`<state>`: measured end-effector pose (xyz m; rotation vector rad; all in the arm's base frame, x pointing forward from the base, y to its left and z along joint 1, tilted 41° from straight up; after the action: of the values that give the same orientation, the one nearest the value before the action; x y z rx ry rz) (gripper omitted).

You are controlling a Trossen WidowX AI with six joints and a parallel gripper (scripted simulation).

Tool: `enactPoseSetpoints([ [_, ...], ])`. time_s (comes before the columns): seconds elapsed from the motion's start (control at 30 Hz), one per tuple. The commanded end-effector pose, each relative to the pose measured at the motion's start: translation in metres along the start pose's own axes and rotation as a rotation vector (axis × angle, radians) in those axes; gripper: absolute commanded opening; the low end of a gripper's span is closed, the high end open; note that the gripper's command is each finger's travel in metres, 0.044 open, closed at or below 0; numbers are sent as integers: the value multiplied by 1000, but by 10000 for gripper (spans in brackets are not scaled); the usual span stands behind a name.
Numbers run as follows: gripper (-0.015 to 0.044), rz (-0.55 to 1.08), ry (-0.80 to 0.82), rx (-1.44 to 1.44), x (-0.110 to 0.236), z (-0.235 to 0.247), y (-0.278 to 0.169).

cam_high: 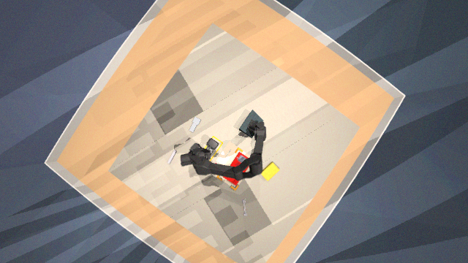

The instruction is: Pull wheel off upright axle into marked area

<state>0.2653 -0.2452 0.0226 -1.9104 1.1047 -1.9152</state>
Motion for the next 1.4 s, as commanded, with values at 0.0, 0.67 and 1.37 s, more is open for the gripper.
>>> enactPoseSetpoints([
  [0.0, 379, 2, -12, -2, 5, -11, -1],
  [0.67, 440, 0, -20, 1, 52, -87, -16],
  [1.37, 440, 0, -20, 1, 52, -87, -16],
])
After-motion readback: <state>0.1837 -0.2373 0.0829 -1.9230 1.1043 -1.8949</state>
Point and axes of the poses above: the point midway between the two fingers, 35 mm back from their tips, its own x axis back along the fingers, its own z axis across the jaws, y = z × x, the point moved 10 cm from there along x, back along the fingers, and after that the axes turned 13 degrees about -x, right-handed, at the moved point
